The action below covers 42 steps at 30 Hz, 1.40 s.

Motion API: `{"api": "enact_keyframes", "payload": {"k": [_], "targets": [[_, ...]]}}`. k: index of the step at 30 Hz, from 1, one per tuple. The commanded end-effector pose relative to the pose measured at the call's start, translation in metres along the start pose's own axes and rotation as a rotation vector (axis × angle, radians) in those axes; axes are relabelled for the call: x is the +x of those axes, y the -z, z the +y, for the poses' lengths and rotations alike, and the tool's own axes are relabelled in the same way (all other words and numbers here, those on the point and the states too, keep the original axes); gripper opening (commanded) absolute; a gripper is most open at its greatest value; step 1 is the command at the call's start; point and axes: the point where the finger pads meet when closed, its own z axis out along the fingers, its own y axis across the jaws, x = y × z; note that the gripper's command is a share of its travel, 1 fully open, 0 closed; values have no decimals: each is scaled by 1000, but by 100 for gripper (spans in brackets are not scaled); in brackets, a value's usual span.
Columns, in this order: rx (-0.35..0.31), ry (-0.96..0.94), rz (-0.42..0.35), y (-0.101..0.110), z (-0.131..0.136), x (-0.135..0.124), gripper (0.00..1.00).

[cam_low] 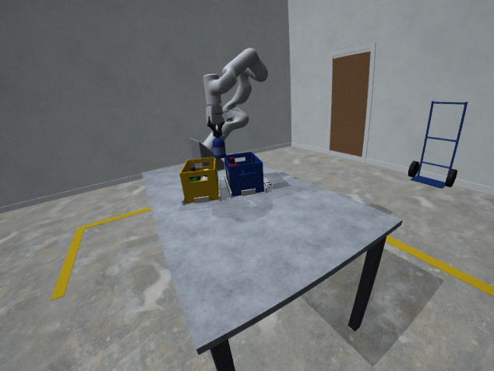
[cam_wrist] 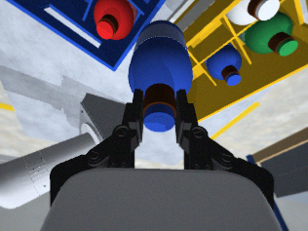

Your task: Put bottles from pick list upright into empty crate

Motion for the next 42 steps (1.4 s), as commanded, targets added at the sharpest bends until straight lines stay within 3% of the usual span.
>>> {"api": "enact_keyframes", "payload": {"k": [1, 42], "targets": [[-2, 1, 1, 1, -3, 9, 0], [-2, 1, 1, 1, -30, 74, 0]]}}
